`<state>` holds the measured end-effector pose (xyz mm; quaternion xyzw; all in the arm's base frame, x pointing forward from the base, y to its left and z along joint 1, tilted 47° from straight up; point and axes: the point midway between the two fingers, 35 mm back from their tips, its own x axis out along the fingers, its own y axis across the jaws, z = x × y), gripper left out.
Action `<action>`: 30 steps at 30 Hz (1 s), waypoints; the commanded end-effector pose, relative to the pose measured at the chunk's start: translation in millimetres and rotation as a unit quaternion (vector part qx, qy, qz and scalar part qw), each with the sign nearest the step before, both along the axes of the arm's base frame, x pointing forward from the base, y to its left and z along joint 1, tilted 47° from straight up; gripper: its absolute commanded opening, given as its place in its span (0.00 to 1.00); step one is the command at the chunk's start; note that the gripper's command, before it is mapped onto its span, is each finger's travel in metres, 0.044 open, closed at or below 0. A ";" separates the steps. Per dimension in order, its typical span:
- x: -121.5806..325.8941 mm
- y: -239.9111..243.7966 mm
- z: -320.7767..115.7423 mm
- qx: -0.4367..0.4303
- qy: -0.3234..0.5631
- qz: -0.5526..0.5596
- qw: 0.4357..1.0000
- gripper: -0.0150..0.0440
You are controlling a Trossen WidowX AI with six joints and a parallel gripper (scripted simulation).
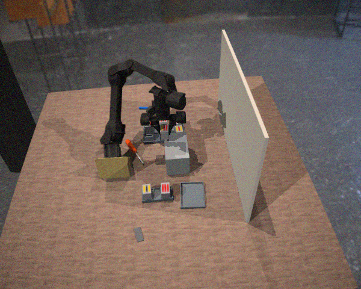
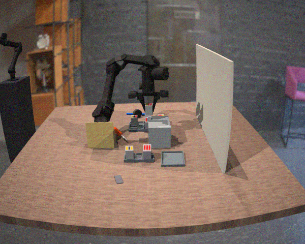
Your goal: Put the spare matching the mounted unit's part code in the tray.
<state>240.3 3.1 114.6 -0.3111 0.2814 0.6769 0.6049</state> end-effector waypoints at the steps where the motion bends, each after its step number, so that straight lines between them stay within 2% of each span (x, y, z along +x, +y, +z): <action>1: 14.9 -9.3 -5.5 0.000 -0.006 0.007 1.000 0.25; 30: 91.1 -69.7 -80.9 0.026 -0.021 0.038 0.999 0.25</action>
